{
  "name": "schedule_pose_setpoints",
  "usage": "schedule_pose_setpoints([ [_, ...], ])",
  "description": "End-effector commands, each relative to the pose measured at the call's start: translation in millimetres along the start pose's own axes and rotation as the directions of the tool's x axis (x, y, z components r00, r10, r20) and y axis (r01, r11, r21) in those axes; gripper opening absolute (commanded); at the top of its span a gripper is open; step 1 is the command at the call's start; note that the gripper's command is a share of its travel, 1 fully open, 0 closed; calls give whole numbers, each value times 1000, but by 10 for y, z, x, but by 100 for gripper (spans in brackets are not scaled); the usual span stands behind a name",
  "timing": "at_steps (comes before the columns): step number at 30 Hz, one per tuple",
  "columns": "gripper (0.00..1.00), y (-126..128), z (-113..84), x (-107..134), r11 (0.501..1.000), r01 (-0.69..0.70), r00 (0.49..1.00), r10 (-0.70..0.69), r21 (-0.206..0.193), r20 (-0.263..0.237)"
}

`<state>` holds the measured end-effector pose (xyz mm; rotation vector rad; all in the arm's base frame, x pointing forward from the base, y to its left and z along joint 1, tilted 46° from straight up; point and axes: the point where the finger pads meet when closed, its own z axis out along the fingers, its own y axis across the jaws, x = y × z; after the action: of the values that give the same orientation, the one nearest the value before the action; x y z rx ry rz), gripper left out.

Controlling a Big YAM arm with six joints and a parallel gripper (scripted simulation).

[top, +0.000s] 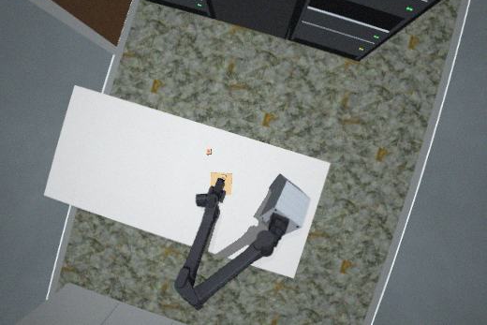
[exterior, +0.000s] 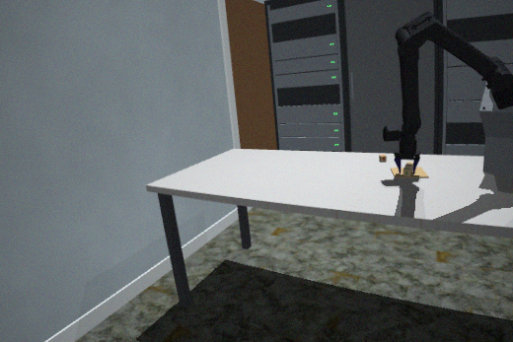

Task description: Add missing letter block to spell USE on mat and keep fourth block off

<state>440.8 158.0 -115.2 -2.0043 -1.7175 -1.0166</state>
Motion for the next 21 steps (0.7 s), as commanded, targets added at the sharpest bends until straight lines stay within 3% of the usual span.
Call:
schedule_pose_setpoints([
  [1,57,-2,43,-28,1000,-9,1000,9,0,4],
  [21,57,25,-223,-49,1000,-10,1000,10,-13,7],
])
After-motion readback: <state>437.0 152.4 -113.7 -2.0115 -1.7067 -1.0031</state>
